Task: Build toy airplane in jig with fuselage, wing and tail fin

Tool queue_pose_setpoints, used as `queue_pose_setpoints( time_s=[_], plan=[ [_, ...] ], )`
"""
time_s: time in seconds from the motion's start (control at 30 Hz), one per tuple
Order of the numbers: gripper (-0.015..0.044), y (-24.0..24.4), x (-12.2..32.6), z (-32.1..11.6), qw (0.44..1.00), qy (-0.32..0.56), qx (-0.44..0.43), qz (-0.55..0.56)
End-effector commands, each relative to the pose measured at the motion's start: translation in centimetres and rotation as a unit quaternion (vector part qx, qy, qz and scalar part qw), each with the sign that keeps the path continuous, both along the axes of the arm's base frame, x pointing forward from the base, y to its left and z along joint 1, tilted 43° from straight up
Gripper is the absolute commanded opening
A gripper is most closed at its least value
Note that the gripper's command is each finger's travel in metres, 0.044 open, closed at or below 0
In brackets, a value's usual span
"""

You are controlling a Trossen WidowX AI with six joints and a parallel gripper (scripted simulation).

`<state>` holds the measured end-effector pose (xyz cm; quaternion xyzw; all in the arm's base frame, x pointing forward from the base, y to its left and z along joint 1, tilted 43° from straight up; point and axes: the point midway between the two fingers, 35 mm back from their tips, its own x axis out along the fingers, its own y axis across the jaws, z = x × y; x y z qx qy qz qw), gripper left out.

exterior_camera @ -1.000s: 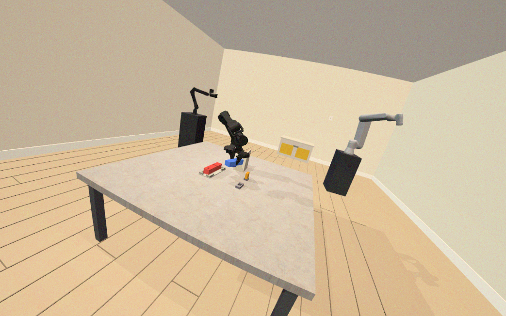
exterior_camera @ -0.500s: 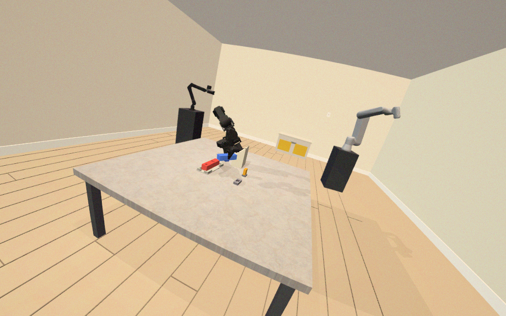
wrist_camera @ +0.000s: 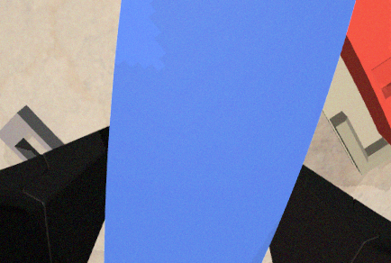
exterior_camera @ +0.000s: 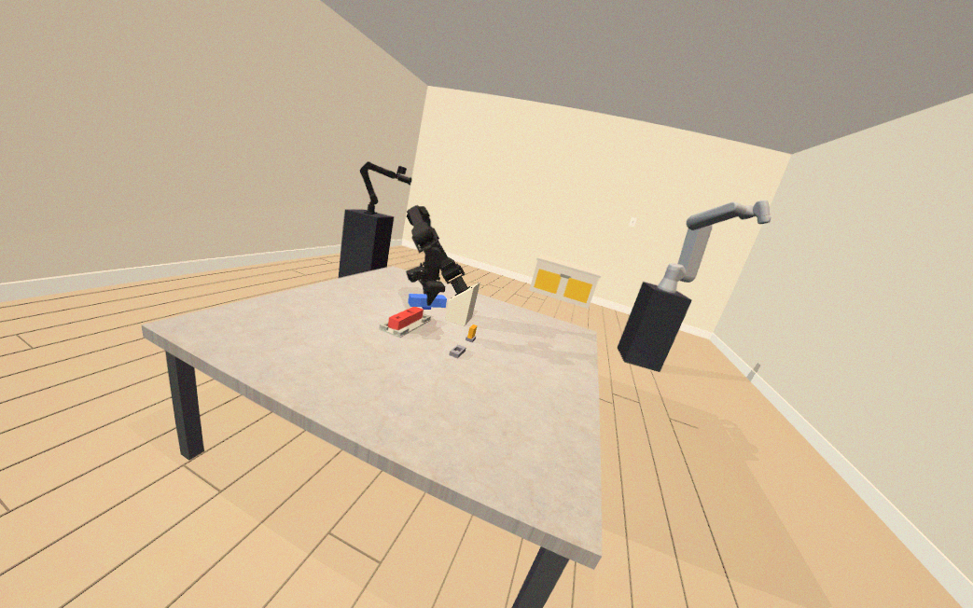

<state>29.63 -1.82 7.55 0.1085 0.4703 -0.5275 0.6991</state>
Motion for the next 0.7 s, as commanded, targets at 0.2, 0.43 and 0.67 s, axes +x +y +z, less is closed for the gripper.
queue_pose_setpoints(
  time_s=[0.2,0.43,0.67],
  plan=[
    [0.0000,-2.5,-1.9,1.2,0.996,-0.057,-0.006,-0.068],
    [0.0000,-4.0,-3.3,2.0,0.988,-0.097,-0.009,-0.116],
    [0.0000,-5.5,-4.9,2.6,0.977,-0.137,-0.014,-0.163]
  ],
)
